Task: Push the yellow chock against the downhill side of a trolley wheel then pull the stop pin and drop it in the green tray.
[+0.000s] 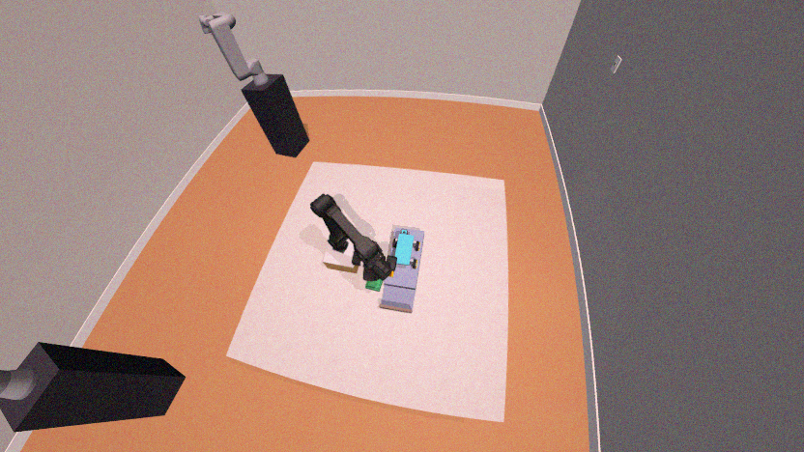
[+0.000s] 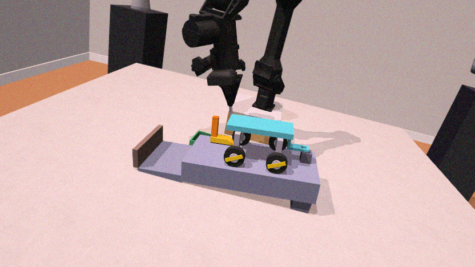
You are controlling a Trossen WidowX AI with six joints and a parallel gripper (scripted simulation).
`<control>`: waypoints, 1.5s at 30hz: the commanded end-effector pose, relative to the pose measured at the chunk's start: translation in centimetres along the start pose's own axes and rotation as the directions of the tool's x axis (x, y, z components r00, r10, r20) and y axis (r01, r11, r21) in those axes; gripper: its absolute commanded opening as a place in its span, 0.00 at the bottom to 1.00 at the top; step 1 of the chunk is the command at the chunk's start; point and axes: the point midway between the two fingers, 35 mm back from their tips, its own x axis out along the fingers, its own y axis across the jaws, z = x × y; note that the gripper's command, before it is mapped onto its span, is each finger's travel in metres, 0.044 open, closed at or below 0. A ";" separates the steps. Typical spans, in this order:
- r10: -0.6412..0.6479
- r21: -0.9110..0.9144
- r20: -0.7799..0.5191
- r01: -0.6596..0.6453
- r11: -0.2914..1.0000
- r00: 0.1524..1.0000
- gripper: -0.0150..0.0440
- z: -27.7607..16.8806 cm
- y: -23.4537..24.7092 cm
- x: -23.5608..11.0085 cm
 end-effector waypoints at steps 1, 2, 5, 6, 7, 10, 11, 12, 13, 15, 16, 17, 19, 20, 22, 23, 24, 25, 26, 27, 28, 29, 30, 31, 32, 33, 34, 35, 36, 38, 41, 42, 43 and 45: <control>-0.008 -0.001 0.000 0.008 1.000 1.000 0.25 1.8 -0.1 -0.1; -0.008 -0.001 0.000 0.008 1.000 1.000 0.25 2.2 -0.1 -0.1; -0.008 -0.001 0.001 0.008 1.000 1.000 0.25 3.0 -0.1 -0.2; -0.008 -0.001 0.001 0.008 1.000 1.000 0.25 3.0 -0.1 -0.2; -0.008 -0.001 0.001 0.008 1.000 1.000 0.25 3.0 -0.1 -0.2; -0.006 0.019 0.005 0.006 1.000 1.000 0.25 2.9 -0.1 -0.2; -0.005 0.039 0.008 0.005 0.999 1.000 0.25 2.9 -0.2 -0.2; -0.003 0.068 0.014 0.002 0.998 1.000 0.25 2.9 -0.2 -0.2; -0.001 0.098 0.019 -0.001 0.995 1.000 0.25 2.9 -0.2 -0.2; 0.003 0.158 0.030 -0.008 0.987 1.000 0.25 2.8 -0.2 -0.2; 0.005 0.188 0.035 -0.012 0.982 0.999 0.25 2.8 -0.2 -0.2; 0.007 0.218 0.041 -0.016 0.976 0.999 0.25 2.8 -0.2 -0.2; 0.012 0.277 0.052 -0.026 0.961 0.999 0.25 2.8 -0.2 -0.2; 0.014 0.306 0.057 -0.031 0.952 0.998 0.25 2.7 -0.2 -0.2; 0.019 0.363 0.068 -0.042 0.931 0.998 0.25 2.7 -0.2 -0.2; 0.021 0.391 0.073 -0.048 0.919 0.997 0.25 2.7 -0.3 -0.2; 0.024 0.418 0.079 -0.055 0.907 0.997 0.25 2.7 -0.3 -0.2; 0.026 0.445 0.084 -0.061 0.893 0.996 0.25 2.6 -0.3 -0.2; 0.029 0.472 0.089 -0.068 0.879 0.996 0.25 2.6 -0.3 -0.2; 0.031 0.498 0.094 -0.074 0.864 0.995 0.25 2.6 -0.3 -0.2; 0.034 0.524 0.100 -0.081 0.848 0.994 0.25 2.6 -0.3 -0.2; 0.036 0.549 0.105 -0.088 0.831 0.994 0.25 2.6 -0.3 -0.2; 0.039 0.574 0.110 -0.096 0.813 0.993 0.25 2.6 -0.3 -0.2; 0.042 0.598 0.115 -0.103 0.795 0.992 0.25 2.5 -0.3 -0.2; 0.044 0.621 0.121 -0.110 0.776 0.992 0.25 2.5 -0.3 -0.2; 0.047 0.644 0.126 -0.118 0.756 0.991 0.25 2.5 -0.3 -0.2; 0.050 0.666 0.131 -0.125 0.735 0.990 0.25 2.5 -0.3 -0.2; 0.053 0.688 0.136 -0.133 0.714 0.989 0.25 2.5 -0.3 -0.2; 0.055 0.705 0.140 -0.139 0.696 0.989 0.25 2.5 -0.3 -0.2; 0.050 0.741 0.150 -0.146 0.655 0.987 0.25 2.4 -0.3 -0.1; 0.042 0.796 0.165 -0.159 0.584 0.985 0.25 2.4 -0.3 -0.1; 0.040 0.812 0.170 -0.163 0.560 0.985 0.25 2.3 -0.3 -0.1; 0.038 0.828 0.175 -0.168 0.535 0.984 0.25 2.3 -0.3 -0.1; 0.033 0.857 0.186 -0.178 0.483 0.982 0.25 2.3 -0.3 -0.1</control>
